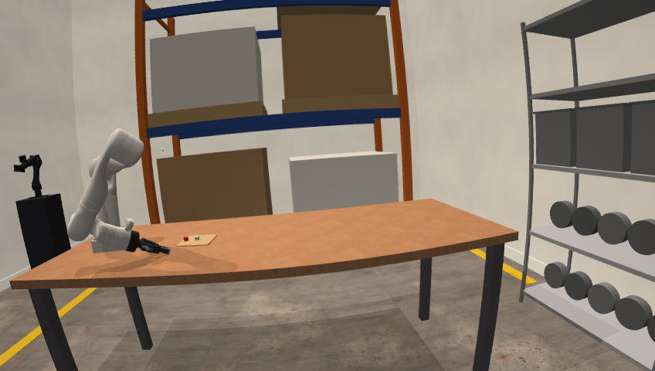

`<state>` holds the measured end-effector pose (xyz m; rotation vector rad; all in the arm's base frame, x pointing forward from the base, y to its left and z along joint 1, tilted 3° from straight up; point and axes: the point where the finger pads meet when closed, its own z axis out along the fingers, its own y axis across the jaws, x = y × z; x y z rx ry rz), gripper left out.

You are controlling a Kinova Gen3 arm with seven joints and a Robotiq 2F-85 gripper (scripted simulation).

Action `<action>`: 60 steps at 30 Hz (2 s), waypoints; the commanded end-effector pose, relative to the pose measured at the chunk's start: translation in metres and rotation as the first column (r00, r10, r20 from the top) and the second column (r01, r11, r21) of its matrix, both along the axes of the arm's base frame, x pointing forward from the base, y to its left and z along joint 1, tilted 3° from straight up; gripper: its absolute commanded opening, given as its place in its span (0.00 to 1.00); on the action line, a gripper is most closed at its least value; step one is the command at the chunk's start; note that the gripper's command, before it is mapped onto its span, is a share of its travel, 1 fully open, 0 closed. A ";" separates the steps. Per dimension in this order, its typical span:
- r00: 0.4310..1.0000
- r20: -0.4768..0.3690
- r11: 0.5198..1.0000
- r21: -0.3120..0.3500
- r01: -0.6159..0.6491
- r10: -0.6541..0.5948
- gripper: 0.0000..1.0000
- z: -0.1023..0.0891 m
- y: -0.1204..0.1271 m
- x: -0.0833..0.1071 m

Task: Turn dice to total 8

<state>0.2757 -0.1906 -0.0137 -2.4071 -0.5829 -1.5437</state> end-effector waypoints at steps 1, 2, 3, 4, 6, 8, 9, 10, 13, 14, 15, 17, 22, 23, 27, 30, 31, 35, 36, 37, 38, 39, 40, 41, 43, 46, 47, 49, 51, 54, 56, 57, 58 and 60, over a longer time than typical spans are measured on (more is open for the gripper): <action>1.000 0.001 1.000 -0.001 0.000 0.000 0.11 0.001 0.000 0.000; 1.000 0.001 1.000 -0.001 0.000 0.000 0.11 0.001 0.000 0.000; 1.000 0.001 1.000 -0.001 0.000 0.000 0.11 0.001 0.000 0.000; 1.000 0.001 1.000 -0.001 0.000 0.000 0.11 0.001 0.000 0.000; 1.000 0.001 1.000 -0.001 0.000 0.000 0.11 0.001 0.000 0.000; 1.000 0.001 1.000 -0.001 0.000 0.000 0.11 0.001 0.000 0.000; 1.000 0.001 1.000 -0.001 0.000 0.000 0.11 0.001 0.000 0.000; 1.000 0.001 1.000 -0.001 0.000 0.000 0.11 0.001 0.000 0.000; 1.000 0.001 1.000 -0.001 0.000 0.000 0.15 0.001 0.000 0.000; 1.000 0.001 1.000 -0.001 0.000 0.000 0.15 0.001 0.000 0.000; 1.000 0.001 1.000 -0.001 0.000 0.000 0.15 0.001 0.000 0.000; 1.000 0.001 1.000 -0.001 0.000 0.000 0.19 0.001 0.000 0.000; 1.000 0.001 1.000 -0.001 0.000 0.000 0.27 0.001 0.000 0.000; 1.000 0.001 1.000 -0.001 0.000 0.000 0.27 0.001 0.000 0.000; 1.000 0.001 1.000 -0.001 0.000 0.000 0.31 0.001 0.000 0.000; 1.000 0.001 1.000 -0.001 0.000 0.000 0.31 0.001 0.000 0.000; 1.000 0.001 1.000 -0.001 0.000 0.000 0.31 0.001 0.000 0.000; 1.000 0.001 1.000 -0.001 0.000 0.000 0.31 0.001 0.000 0.000; 1.000 0.001 1.000 -0.001 0.000 0.000 0.31 0.001 0.000 0.000; 1.000 0.001 1.000 -0.001 0.000 0.000 0.31 0.001 0.000 0.000; 1.000 0.001 1.000 -0.001 0.000 0.000 0.31 0.001 0.000 0.000; 1.000 0.001 1.000 -0.001 0.000 0.000 0.31 0.001 0.000 0.000; 1.000 0.001 1.000 -0.001 0.000 0.000 0.31 0.001 0.000 0.000; 1.000 0.001 1.000 -0.001 0.000 0.000 0.31 0.001 0.000 0.000; 1.000 0.001 1.000 -0.001 0.000 0.000 0.31 0.001 0.000 0.000; 1.000 0.001 1.000 -0.001 0.000 0.000 0.31 0.001 0.000 0.000; 1.000 0.001 1.000 -0.001 0.000 0.000 0.31 0.001 0.000 0.000; 1.000 0.001 1.000 -0.001 0.000 0.000 0.31 0.001 0.000 0.000; 1.000 0.001 1.000 -0.001 0.000 0.000 0.31 0.001 0.000 0.000; 1.000 0.001 1.000 -0.001 0.000 0.000 0.31 0.001 0.000 0.000; 1.000 0.001 1.000 -0.001 0.000 0.000 0.31 0.001 0.000 0.000; 1.000 0.001 1.000 -0.001 0.000 0.000 0.31 0.001 0.000 0.000; 1.000 0.001 1.000 -0.001 0.000 0.000 0.31 0.001 0.000 0.000; 1.000 0.001 1.000 -0.001 0.000 0.000 0.31 0.001 0.000 0.000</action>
